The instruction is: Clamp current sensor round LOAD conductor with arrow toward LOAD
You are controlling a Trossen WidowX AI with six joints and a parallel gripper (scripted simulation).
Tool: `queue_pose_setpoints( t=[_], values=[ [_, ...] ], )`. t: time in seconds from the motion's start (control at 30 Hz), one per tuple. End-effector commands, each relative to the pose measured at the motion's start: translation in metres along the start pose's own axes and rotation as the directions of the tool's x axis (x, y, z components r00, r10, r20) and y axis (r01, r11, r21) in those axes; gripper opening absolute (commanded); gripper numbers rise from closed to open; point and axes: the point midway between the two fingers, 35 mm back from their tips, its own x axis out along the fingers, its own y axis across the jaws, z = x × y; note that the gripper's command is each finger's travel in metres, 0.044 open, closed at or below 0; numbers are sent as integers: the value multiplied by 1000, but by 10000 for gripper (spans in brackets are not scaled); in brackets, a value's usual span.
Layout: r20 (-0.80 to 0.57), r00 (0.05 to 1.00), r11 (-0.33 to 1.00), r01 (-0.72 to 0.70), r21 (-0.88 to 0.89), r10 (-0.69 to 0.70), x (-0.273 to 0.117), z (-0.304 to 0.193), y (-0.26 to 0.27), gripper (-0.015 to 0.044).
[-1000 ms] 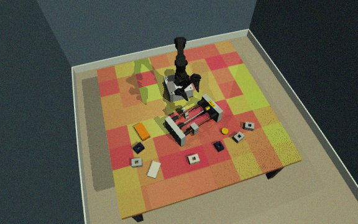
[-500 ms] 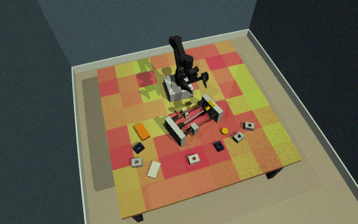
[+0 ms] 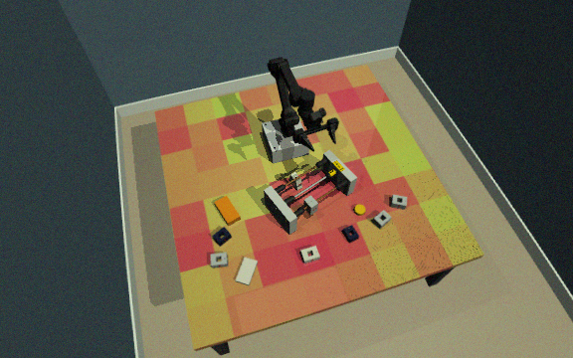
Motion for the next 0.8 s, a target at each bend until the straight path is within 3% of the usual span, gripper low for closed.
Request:
queue_pose_setpoints(
  t=[0.0, 0.2, 0.5, 0.77],
  values=[
    [-324, 943, 997, -69, 19, 71, 28, -37, 30, 440],
    [-688, 715, 989, -142, 31, 125, 32, -82, 72, 440],
    [-904, 417, 982, -190, 16, 95, 13, -112, 103, 440],
    [-993, 114, 972, -235, -20, 7, -15, -128, 124, 440]
  ],
)
